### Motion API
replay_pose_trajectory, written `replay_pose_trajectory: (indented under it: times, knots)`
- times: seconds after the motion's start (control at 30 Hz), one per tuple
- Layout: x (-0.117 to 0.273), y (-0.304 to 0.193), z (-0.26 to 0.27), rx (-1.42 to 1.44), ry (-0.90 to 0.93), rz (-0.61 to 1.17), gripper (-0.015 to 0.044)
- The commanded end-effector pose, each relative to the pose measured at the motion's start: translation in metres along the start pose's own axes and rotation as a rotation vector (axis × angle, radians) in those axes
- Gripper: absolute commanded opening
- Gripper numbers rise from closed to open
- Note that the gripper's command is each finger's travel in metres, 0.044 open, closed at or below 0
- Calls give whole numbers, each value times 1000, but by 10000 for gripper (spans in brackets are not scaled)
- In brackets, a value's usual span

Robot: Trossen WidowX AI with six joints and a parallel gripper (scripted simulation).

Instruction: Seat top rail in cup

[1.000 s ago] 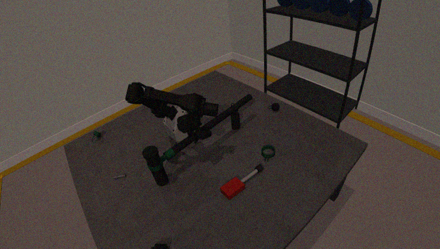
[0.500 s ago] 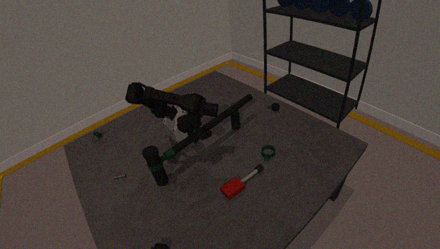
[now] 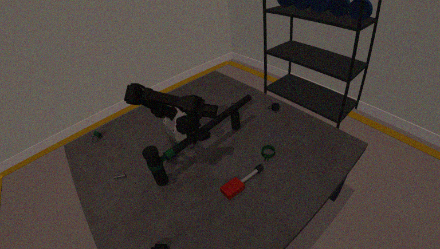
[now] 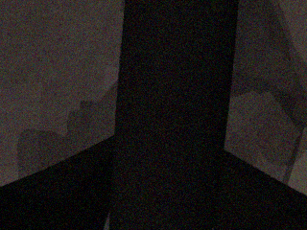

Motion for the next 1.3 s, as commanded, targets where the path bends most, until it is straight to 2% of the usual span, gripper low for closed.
replay_pose_trajectory:
  times: [0.0, 1.27]
  knots:
    - [2, 5, 0, -3, 11, -9, 0]
    - [-3, 22, -4, 1, -6, 1, 0]
Point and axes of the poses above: the point midway between the two fingers, 35 mm back from their tips, its own x axis back along the fingers, its own z axis across the jaws, y = z × x, the point moved 10 cm from there along x, back along the fingers, and after that the axes turned 15 degrees about x, right-handed, at the moved point
